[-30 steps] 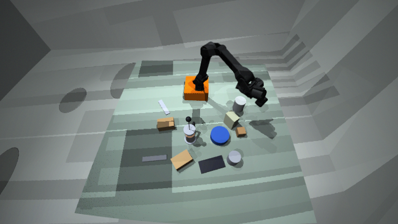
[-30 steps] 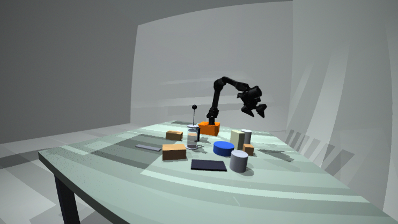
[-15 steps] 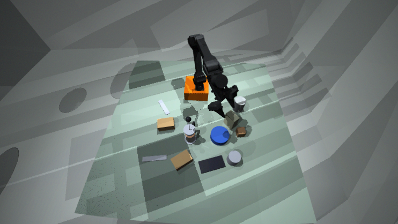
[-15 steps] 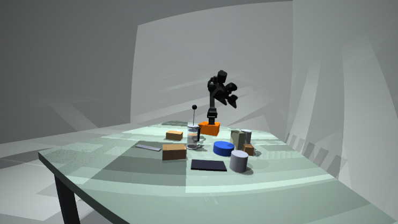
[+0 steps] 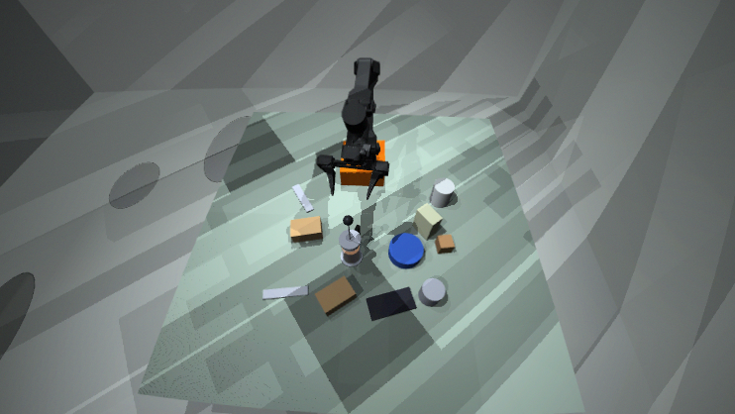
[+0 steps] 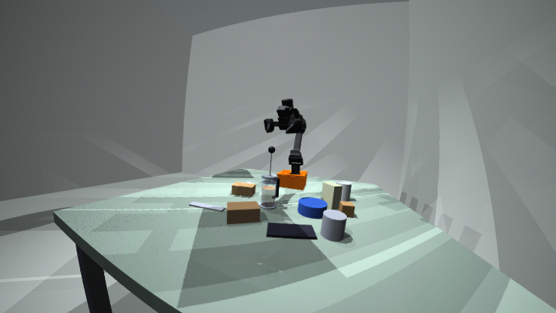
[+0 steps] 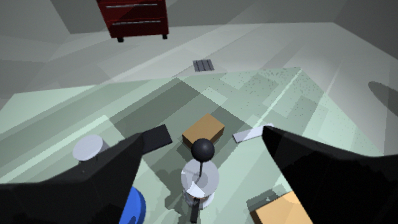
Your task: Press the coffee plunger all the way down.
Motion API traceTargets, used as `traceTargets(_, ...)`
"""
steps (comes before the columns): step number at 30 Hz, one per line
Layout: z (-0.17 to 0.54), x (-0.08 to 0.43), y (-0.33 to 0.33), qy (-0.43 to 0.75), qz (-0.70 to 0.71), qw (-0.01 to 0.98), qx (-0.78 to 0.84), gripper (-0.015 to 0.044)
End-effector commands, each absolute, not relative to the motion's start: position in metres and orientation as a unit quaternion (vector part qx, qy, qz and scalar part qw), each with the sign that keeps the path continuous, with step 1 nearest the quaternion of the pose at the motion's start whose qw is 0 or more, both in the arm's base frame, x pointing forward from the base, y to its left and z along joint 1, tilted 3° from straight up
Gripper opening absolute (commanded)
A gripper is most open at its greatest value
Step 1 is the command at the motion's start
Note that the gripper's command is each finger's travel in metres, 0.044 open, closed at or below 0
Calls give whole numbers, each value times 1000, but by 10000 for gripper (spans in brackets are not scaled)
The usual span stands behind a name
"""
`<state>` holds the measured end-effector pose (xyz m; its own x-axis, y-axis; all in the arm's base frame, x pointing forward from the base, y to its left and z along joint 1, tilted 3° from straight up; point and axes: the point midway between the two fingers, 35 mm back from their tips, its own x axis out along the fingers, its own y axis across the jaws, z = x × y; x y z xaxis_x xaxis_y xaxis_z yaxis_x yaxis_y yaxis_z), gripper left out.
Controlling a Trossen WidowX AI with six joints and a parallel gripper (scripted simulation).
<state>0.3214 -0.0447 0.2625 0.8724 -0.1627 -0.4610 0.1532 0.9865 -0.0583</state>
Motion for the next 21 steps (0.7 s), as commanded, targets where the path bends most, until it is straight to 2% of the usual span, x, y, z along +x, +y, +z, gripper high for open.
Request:
traceTargets(1, 235, 320, -49, 242, -94, 966, -2, 440)
traceTargets(4, 209, 319, -50, 242, -96, 966, -1, 440)
traceTargets(21, 202, 332, -53, 241, -97, 966, -1, 440)
